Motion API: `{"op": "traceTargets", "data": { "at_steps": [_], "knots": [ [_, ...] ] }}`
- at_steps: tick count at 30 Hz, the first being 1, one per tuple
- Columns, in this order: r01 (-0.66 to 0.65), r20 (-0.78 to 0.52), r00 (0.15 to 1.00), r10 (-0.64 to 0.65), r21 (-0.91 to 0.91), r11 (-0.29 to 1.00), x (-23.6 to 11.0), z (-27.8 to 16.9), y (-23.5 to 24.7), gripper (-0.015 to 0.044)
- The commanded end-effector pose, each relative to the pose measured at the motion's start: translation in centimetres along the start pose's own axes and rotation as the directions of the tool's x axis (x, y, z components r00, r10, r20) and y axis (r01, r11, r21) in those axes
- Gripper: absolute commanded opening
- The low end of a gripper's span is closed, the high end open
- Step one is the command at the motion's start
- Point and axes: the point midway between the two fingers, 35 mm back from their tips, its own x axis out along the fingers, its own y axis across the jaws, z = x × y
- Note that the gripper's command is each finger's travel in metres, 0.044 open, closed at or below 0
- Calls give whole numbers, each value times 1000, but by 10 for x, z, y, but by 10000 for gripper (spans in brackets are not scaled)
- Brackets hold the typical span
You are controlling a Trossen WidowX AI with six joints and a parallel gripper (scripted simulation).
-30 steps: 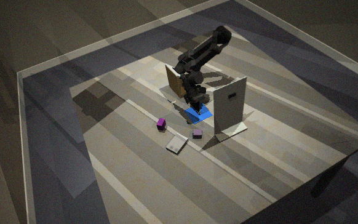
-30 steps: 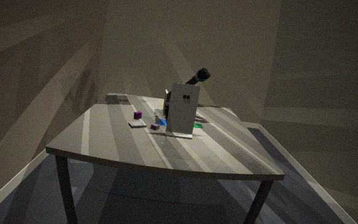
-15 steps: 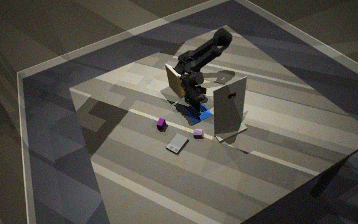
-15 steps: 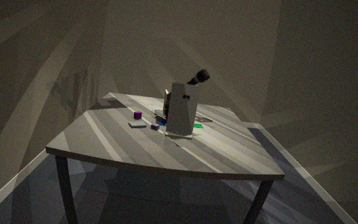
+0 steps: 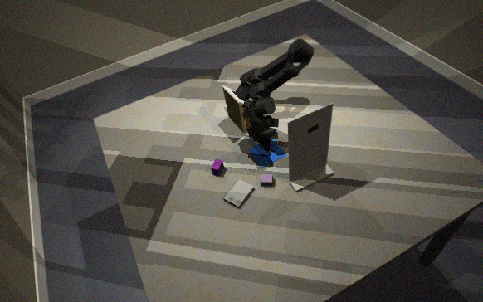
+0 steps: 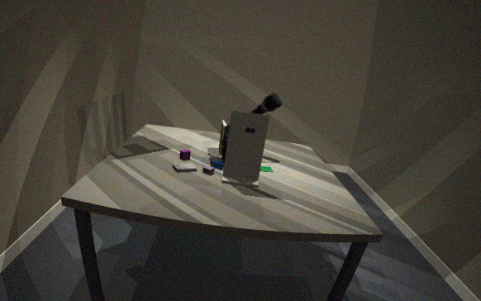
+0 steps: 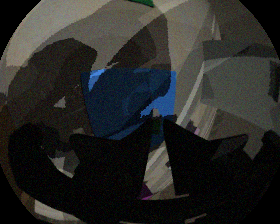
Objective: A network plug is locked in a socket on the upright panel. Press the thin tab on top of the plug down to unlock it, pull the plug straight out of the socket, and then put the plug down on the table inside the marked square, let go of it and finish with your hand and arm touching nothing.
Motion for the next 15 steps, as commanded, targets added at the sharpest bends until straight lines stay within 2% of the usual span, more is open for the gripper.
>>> {"op": "traceTargets", "data": {
  "at_steps": [1, 15],
  "knots": [
    [-1, 0, 1000, 1, 0, 1000, 0, 0, 0, 156],
    [-3, -3, 1000, 3, 0, 1000, -5, -1, 0, 156]
  ]
}}
